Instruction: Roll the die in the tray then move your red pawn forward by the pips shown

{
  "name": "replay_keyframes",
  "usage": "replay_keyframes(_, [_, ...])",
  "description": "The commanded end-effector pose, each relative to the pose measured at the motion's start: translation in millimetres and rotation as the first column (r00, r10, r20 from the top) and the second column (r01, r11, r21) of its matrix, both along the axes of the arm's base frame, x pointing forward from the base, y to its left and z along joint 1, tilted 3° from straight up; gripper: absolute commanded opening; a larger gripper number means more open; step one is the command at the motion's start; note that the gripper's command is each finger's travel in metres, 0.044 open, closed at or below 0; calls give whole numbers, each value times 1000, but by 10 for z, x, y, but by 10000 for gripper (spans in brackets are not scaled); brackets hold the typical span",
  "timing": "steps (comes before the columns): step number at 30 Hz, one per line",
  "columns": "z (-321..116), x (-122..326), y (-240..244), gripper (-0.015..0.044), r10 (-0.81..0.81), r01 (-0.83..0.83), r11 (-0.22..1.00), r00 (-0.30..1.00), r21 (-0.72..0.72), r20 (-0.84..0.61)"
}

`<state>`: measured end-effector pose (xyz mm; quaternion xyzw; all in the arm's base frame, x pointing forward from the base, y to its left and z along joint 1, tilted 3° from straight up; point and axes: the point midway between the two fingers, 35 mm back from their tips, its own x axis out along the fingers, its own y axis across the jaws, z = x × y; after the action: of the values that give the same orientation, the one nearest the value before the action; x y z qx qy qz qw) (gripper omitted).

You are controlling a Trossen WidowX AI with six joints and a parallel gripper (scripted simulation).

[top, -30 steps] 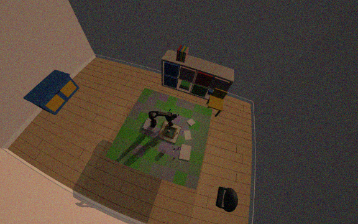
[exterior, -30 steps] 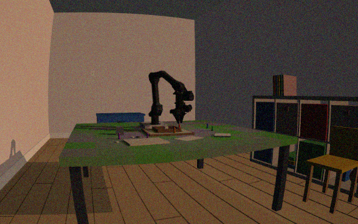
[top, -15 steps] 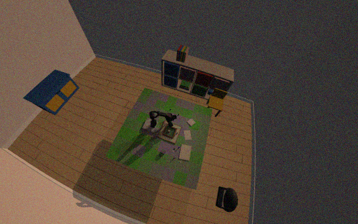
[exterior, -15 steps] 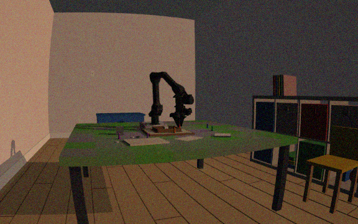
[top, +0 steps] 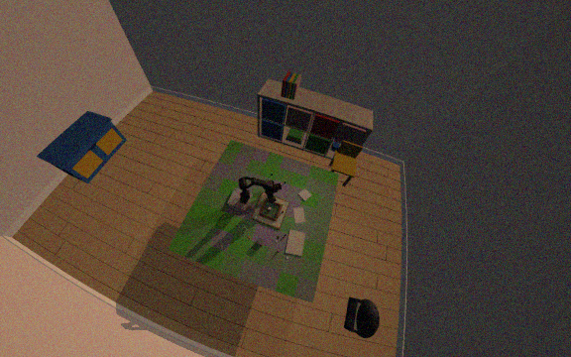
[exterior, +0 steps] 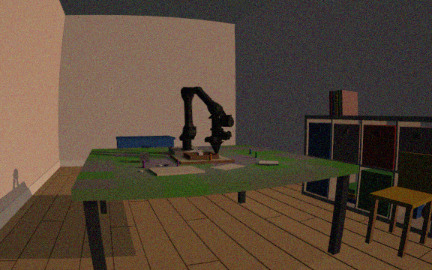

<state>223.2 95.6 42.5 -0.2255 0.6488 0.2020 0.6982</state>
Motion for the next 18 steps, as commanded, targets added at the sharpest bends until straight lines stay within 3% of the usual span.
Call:
replay_keyframes(1, [-13, -8, -12, 0, 4, -4, 1000, 1000, -6, -2])
replay_keyframes(18, [802, 6, 27, 0, 4, -4, 1000, 1000, -6, -1])
